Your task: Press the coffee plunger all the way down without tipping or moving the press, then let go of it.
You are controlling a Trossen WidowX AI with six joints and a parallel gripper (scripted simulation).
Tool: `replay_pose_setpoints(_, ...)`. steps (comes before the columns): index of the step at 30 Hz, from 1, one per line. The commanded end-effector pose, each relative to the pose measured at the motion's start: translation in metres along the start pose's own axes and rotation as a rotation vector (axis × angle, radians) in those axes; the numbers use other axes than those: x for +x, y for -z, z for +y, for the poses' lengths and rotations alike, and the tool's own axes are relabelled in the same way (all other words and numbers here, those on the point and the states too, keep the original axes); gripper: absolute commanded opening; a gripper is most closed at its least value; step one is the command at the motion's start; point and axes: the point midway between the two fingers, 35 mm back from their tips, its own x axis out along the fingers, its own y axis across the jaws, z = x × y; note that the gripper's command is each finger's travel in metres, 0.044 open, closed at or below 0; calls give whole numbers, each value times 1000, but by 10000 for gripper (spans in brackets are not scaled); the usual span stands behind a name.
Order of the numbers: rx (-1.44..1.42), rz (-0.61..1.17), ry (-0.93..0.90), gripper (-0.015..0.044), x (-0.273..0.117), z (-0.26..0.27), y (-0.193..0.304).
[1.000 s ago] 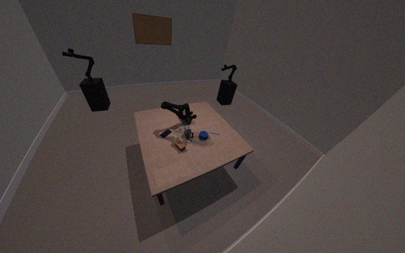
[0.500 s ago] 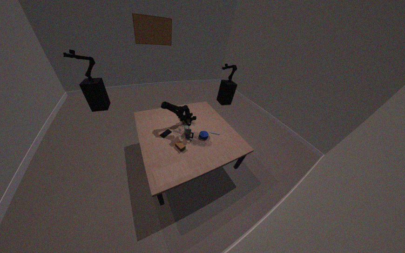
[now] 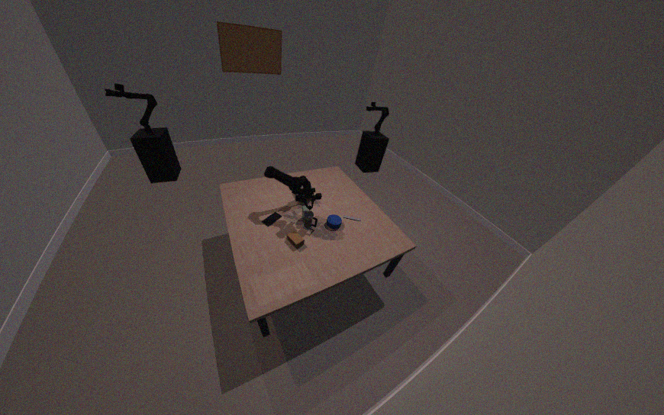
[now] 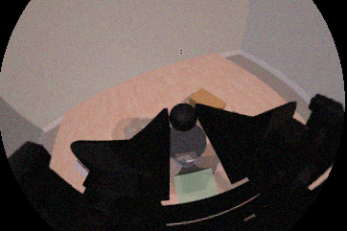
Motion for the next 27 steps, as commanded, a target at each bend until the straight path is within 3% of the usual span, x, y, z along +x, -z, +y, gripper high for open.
replay_pose_setpoints(1,-57,49,11,114,8,1,27)
replay_pose_setpoints(27,-58,41,18,114,26,-1,31)
